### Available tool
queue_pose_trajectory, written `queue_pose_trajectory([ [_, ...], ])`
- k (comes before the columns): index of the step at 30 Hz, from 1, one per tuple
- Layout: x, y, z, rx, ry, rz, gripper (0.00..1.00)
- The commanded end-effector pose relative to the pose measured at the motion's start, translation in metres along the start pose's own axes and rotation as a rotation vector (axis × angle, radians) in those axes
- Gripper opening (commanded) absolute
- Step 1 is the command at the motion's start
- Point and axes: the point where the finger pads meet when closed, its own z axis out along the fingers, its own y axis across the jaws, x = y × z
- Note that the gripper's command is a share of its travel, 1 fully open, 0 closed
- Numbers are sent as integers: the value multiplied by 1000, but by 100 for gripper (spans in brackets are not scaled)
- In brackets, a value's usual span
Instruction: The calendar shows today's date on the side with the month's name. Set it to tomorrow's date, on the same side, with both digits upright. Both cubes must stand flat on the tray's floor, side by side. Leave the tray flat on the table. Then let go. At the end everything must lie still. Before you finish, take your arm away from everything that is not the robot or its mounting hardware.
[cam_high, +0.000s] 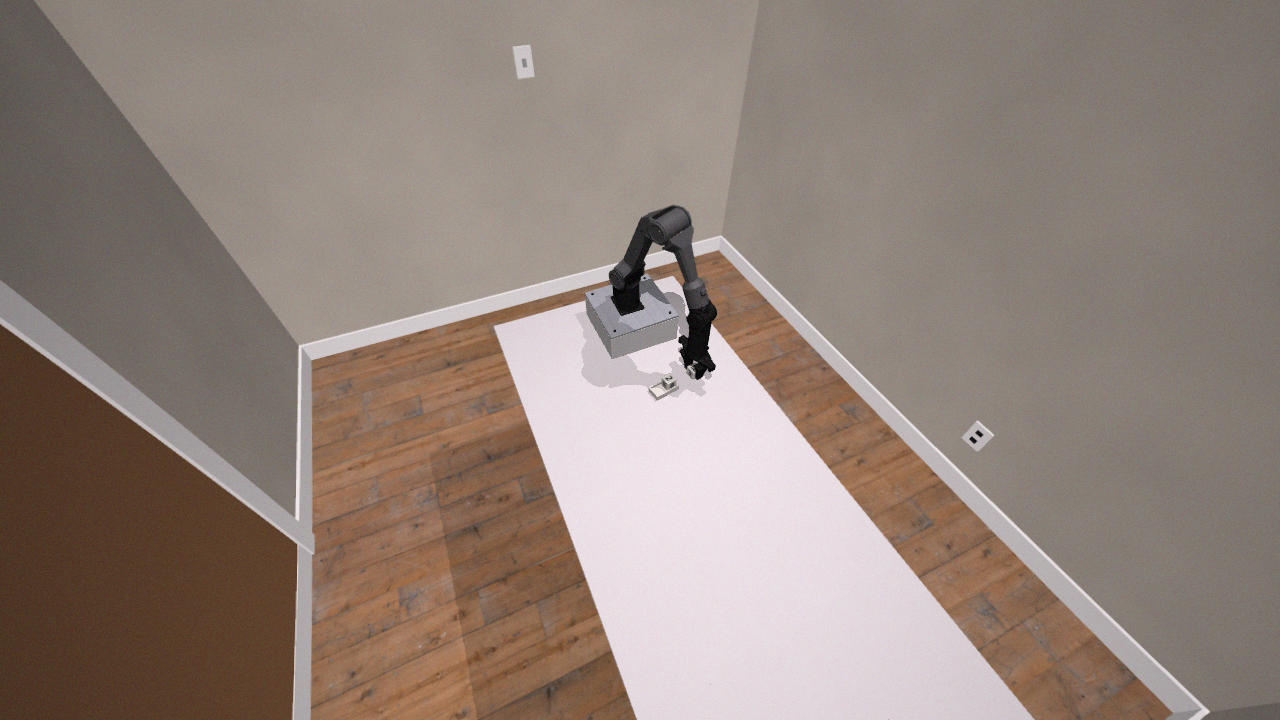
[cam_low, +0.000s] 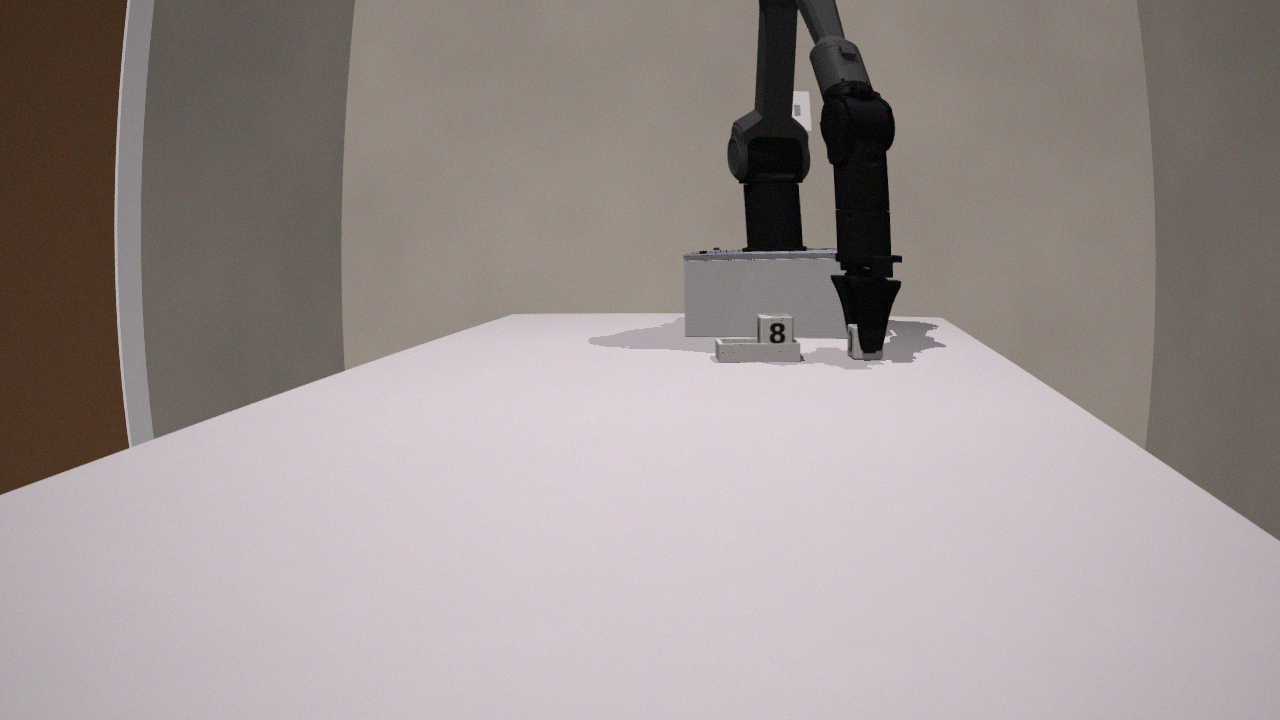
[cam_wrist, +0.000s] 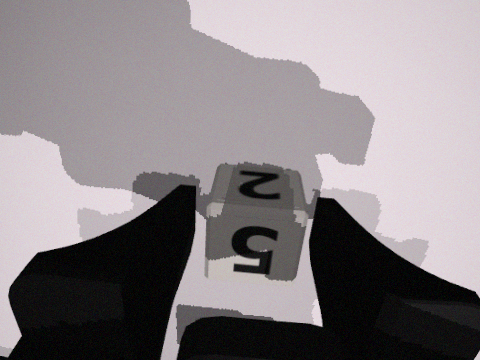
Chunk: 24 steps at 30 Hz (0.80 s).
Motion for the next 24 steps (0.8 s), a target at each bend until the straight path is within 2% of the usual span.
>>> queue_pose_trajectory([
  [1,1,1,0,-1,1,0,64],
  [2,1,1,0,-1,1,0,38],
  [24,1,1,0,-1,1,0,38],
])
